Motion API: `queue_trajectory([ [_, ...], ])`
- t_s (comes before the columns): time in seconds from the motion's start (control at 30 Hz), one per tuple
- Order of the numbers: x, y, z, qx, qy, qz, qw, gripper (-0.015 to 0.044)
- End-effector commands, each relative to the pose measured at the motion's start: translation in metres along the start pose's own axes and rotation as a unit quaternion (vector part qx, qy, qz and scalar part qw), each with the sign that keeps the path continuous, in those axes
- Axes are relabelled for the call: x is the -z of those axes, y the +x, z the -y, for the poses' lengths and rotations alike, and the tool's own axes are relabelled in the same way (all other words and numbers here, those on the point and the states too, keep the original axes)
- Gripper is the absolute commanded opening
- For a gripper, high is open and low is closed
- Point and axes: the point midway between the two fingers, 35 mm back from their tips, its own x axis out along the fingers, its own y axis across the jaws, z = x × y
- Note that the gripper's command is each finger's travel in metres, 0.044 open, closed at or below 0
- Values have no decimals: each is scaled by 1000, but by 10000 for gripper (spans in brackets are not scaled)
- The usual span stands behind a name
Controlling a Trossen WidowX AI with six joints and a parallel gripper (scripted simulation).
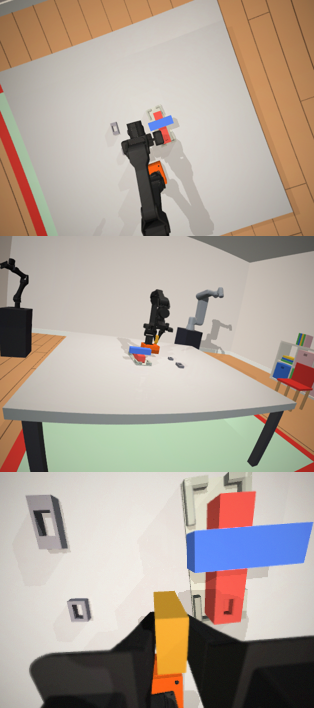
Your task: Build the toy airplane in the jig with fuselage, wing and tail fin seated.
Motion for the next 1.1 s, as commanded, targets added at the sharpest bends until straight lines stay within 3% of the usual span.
queue_trajectory([
  [0.0,3,5,15,3,-6,-5,1000,0],
  [1.07,36,25,107,7,-25,-11,1000,0],
])
